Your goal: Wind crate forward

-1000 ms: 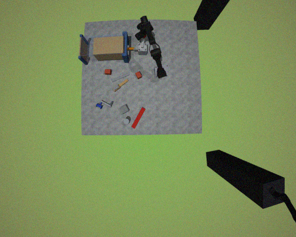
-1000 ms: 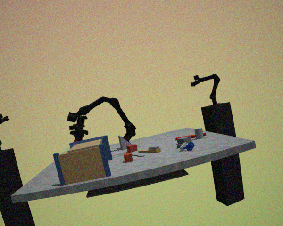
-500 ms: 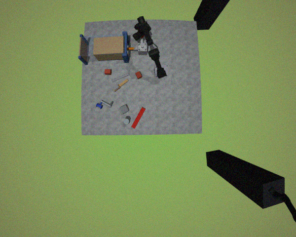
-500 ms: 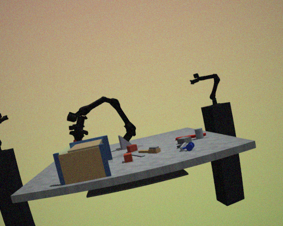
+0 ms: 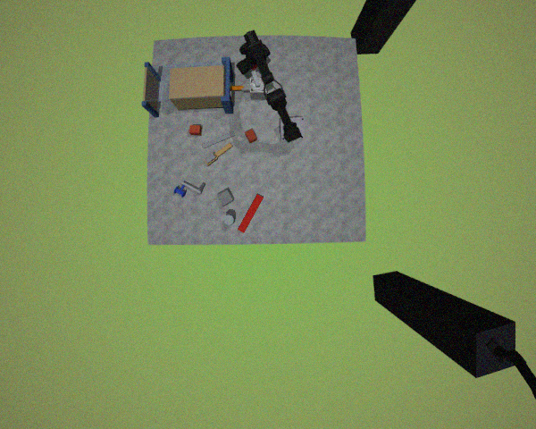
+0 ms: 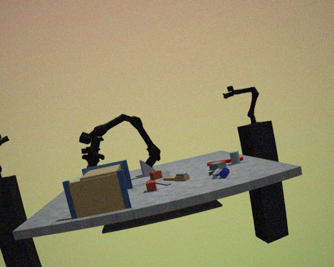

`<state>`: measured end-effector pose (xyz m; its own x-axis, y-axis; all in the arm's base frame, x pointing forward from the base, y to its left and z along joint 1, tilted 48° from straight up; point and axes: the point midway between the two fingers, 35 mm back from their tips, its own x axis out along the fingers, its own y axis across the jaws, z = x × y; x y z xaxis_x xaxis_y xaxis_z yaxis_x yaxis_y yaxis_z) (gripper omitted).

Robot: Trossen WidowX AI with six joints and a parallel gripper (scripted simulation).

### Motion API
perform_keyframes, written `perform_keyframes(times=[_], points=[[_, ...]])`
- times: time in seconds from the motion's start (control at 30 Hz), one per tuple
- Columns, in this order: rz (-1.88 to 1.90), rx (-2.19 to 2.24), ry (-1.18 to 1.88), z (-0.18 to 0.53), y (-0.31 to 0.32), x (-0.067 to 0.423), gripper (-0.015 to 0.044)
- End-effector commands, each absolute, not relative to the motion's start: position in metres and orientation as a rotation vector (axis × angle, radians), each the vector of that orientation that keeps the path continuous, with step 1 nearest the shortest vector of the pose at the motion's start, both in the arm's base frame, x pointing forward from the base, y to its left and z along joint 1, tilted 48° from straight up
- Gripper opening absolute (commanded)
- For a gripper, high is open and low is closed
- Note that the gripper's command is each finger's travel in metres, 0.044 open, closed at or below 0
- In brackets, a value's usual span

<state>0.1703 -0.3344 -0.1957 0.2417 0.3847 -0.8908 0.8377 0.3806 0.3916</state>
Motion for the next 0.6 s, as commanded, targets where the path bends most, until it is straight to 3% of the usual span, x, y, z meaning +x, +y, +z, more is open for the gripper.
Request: perform_keyframes(times=[0.0, 0.57], points=[[-0.413, 1.229, 1.347, -0.191, -0.327, 0.189, 0.0], [-0.412, 1.23, 1.347, -0.184, -0.32, 0.207, 0.0]])
